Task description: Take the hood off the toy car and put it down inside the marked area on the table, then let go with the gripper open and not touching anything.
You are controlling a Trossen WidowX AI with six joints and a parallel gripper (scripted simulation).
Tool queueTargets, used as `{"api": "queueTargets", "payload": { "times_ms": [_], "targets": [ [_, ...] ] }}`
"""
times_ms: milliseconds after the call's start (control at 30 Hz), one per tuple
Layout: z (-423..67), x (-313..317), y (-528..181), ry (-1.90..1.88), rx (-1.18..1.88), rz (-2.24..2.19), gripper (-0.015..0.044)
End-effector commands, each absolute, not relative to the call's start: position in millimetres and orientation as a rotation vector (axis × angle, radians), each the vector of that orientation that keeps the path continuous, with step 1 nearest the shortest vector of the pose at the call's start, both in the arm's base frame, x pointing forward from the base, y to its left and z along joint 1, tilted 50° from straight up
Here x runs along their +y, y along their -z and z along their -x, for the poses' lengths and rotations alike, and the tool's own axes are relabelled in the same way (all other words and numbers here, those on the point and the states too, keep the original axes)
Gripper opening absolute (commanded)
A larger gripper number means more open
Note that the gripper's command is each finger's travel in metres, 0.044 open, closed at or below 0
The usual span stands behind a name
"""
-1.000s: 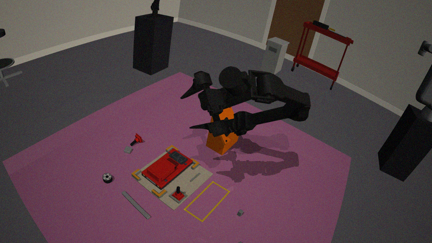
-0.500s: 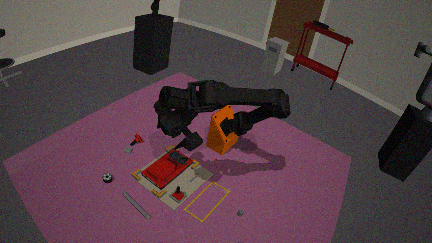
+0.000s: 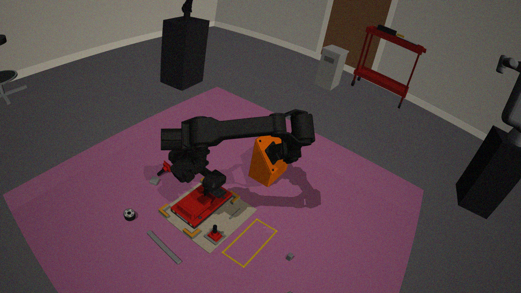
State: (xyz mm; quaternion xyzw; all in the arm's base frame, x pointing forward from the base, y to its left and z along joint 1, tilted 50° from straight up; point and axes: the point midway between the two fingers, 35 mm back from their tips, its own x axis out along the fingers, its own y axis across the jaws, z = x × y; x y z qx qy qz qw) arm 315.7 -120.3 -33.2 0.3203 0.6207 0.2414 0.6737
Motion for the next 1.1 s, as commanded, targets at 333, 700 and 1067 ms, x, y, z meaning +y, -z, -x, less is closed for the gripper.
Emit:
{"api": "queueTargets", "payload": {
  "times_ms": [333,700,1067],
  "targets": [
    [-320.4,-114.7,41.9,-0.579,1.381,-0.740,0.0440],
    [-321.6,-110.2,46.0,-0.578,1.381,-0.740,0.0440],
    [-322.6,-105.5,50.1,-0.578,1.381,-0.740,0.0440]
  ]
}}
